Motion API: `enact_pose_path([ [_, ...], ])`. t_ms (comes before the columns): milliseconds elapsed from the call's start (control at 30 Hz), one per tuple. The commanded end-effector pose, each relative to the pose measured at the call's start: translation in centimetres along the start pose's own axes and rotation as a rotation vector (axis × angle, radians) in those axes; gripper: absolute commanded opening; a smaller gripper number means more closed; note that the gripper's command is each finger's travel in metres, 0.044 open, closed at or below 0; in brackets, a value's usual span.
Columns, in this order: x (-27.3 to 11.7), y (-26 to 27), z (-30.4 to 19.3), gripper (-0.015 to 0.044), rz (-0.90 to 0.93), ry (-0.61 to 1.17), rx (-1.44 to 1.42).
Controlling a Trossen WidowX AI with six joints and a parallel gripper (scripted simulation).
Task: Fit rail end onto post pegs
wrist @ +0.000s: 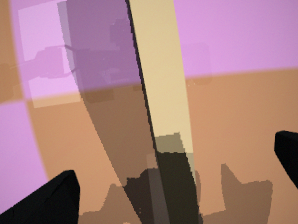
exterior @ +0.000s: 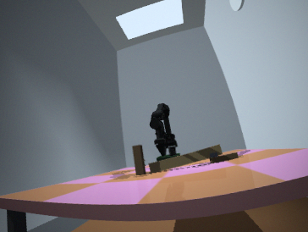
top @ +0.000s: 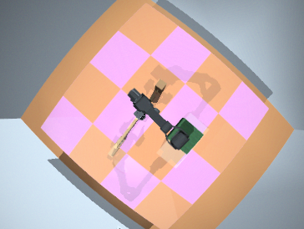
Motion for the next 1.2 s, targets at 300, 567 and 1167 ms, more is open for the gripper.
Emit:
enact_pose_path([
  [300, 1.5, -0.1, 0.1, 0.044, -0.002, -0.001, -0.021],
  [567, 2.8, -0.2, 0.1, 0.044, -0.002, -0.001, -0.022],
  [1167, 5.7, -0.2, 0.1, 0.044, -0.002, -0.001, -0.022],
])
Point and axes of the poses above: the point midway between the two fingers, 35 mm back from their tips, its own x axis out along the fingers, its own y axis across the jaws, z = x × y, the point moved 1 cm from there along -x, back along the fingers, and after that the axes turned 5 degrees about -x, right-handed, at the moved point
